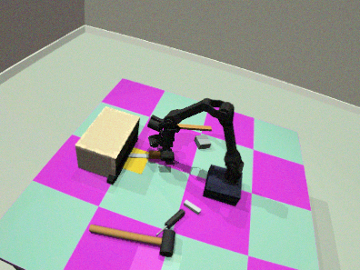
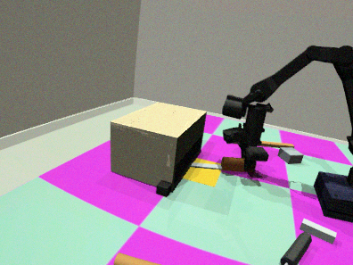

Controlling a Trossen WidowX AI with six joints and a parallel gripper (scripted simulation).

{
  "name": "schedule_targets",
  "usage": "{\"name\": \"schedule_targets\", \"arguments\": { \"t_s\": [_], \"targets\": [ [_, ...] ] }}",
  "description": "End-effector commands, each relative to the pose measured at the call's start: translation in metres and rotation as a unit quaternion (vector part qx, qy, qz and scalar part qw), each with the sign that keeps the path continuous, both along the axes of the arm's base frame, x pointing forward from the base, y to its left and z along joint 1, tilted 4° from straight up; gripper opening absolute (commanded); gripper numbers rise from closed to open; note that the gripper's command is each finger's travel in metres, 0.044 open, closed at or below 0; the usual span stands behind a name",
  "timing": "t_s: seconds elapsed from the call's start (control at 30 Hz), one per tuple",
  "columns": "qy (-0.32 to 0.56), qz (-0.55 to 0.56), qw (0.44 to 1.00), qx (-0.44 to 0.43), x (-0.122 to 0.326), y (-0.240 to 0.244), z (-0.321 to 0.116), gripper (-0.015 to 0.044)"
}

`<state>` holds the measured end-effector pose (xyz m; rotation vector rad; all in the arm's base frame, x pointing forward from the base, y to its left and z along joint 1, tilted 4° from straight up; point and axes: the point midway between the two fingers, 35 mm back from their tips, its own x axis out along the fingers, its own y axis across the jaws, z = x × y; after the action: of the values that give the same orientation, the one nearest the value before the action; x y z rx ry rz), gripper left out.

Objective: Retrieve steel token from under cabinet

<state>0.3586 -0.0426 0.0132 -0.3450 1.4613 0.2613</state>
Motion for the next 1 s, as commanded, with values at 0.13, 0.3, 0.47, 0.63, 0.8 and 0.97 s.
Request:
{"name": "schedule_targets", "arguments": {
  "t_s": [0.13, 0.3, 0.47, 0.63, 0.8, 0.97],
  "targets": [
    [0.001, 0.002, 1.0, 0.003, -0.01, -0.004, -0.002, 0.0],
    [0.001, 0.002, 1.0, 0.003, -0.015, -0.006, -0.002, 0.0],
    [0.001, 0.002, 1.0, 0.003, -0.021, -0.009, -0.003, 0.0],
    [0.002, 0.002, 1.0, 0.002, -0.026, -0.012, -0.003, 0.0],
    [0.002, 0.002, 1.0, 0.002, -0.032, -0.014, -0.004, 0.0],
    [0.002, 0.002, 1.0, 0.002, -0.038, -0.017, -0.004, 0.0]
  ]
}}
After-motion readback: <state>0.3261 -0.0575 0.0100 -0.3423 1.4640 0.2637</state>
